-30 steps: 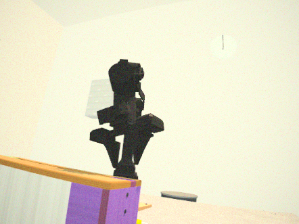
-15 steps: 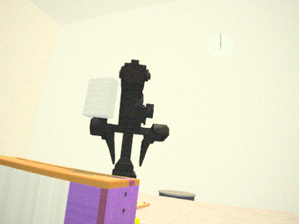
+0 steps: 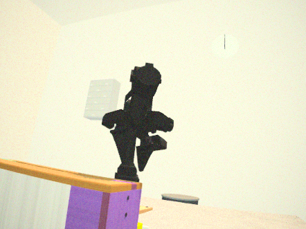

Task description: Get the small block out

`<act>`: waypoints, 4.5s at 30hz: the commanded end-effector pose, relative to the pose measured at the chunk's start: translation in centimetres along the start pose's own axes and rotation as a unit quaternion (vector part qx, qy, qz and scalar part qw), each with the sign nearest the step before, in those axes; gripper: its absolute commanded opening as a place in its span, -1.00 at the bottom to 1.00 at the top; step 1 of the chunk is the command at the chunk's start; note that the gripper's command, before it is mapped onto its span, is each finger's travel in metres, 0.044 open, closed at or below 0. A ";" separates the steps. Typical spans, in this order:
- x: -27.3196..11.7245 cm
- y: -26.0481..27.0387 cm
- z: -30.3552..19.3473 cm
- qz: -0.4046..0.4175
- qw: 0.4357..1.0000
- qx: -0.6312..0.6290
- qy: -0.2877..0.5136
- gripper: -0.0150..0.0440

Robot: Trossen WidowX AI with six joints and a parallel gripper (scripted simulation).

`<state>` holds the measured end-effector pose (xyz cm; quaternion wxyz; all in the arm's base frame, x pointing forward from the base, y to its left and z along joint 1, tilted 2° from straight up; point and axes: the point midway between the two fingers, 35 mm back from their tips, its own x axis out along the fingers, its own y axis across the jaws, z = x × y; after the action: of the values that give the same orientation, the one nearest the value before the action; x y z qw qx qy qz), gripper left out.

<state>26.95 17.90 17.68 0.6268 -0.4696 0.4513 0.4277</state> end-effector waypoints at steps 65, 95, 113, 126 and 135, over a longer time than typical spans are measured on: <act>9.1 4.3 -1.3 -0.041 0.576 -0.811 0.087 0.47; 13.8 5.2 -2.0 -0.041 0.576 -0.811 0.087 0.47; 13.9 5.3 -2.0 -0.041 0.577 -0.811 0.087 -0.48; 8.1 4.0 -0.9 -0.044 0.578 -0.810 0.087 -0.49; 5.7 3.6 -1.3 -0.054 0.541 -0.836 0.071 -0.49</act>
<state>24.40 18.08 8.98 -0.0549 -0.8291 -0.0639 0.5527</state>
